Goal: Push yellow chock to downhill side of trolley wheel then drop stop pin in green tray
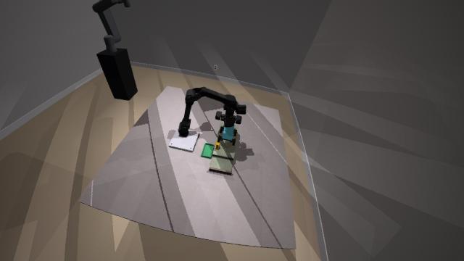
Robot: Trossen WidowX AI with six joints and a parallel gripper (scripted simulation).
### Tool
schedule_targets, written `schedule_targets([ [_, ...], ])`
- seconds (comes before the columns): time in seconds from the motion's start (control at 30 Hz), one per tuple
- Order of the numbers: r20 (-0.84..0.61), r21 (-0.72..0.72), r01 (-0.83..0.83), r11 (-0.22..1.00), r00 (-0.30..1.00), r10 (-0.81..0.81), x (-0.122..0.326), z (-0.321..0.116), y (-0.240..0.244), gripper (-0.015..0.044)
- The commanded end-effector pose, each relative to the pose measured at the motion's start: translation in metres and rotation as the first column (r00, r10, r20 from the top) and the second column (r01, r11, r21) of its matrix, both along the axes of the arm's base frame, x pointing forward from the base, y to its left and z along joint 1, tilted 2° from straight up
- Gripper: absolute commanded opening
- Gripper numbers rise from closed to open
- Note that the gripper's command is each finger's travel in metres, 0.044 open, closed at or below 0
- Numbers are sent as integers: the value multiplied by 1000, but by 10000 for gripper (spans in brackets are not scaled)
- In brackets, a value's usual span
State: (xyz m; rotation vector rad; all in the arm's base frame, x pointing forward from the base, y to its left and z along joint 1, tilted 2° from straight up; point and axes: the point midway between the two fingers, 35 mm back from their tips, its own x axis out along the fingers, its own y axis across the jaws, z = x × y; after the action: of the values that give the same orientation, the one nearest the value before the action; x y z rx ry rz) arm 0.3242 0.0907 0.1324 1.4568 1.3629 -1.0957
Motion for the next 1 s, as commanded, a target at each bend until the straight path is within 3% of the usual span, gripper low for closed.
schedule_targets([
  [0.0,1,0,0,1000,1000,0,0,1,0,85],
  [0.03,1,0,0,1000,1000,0,0,1,0,59],
  [0.33,1,0,0,1000,1000,0,0,1,0,0],
  [0.97,-3,1,5,1000,1000,-5,-2,12,-2,0],
])
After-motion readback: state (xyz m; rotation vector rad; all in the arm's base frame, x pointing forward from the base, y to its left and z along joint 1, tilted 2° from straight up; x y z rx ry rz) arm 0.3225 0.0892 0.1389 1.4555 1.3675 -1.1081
